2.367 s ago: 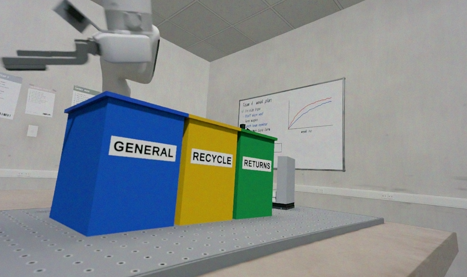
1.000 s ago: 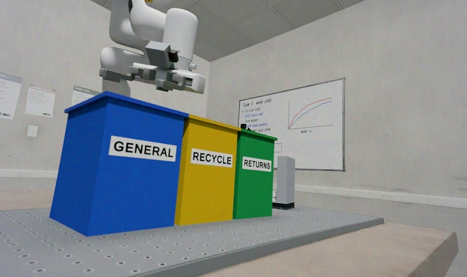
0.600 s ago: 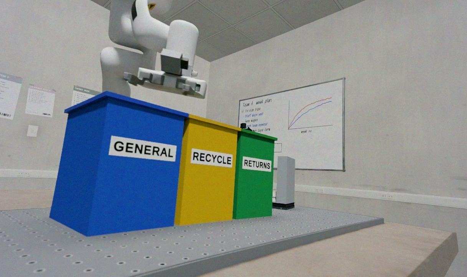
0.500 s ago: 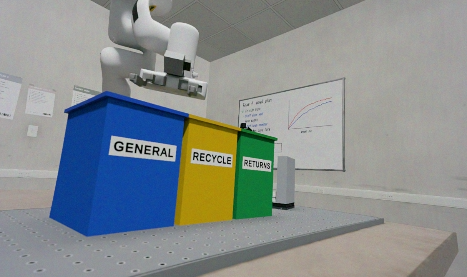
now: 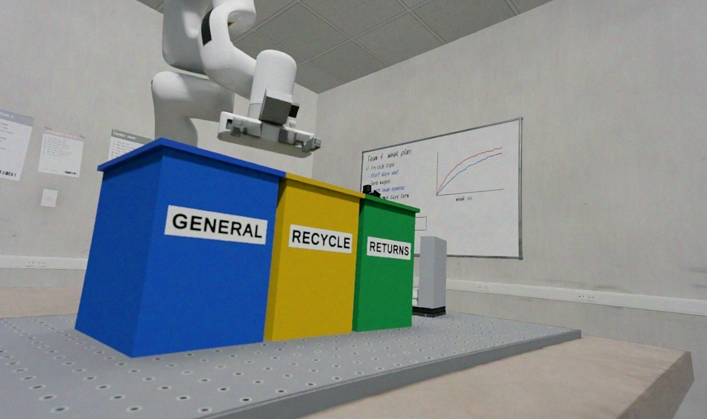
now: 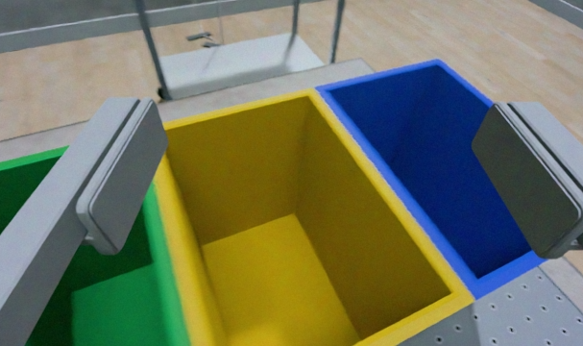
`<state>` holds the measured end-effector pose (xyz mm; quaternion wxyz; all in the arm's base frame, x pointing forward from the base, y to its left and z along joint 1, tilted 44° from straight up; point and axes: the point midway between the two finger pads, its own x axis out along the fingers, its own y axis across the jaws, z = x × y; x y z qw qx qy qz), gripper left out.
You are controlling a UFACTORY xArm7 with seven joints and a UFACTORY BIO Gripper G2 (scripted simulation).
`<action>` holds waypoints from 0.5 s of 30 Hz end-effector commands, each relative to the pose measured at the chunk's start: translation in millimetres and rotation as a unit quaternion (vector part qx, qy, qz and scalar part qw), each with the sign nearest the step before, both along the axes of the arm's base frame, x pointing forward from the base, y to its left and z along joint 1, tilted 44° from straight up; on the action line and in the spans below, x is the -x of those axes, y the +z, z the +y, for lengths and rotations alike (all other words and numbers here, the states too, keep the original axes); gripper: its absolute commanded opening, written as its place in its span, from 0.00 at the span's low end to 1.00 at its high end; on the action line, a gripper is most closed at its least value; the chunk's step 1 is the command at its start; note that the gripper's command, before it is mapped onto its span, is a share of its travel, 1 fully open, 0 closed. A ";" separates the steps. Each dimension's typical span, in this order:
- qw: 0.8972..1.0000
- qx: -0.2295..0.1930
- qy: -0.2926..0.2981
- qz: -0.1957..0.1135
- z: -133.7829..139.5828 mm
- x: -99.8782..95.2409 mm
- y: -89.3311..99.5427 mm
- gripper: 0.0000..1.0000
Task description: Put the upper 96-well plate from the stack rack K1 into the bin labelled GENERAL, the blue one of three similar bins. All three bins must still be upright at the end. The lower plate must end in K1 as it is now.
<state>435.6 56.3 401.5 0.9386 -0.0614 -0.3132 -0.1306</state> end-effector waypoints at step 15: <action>0.988 0.093 0.126 -0.015 54.4 36.3 -29.8 0.37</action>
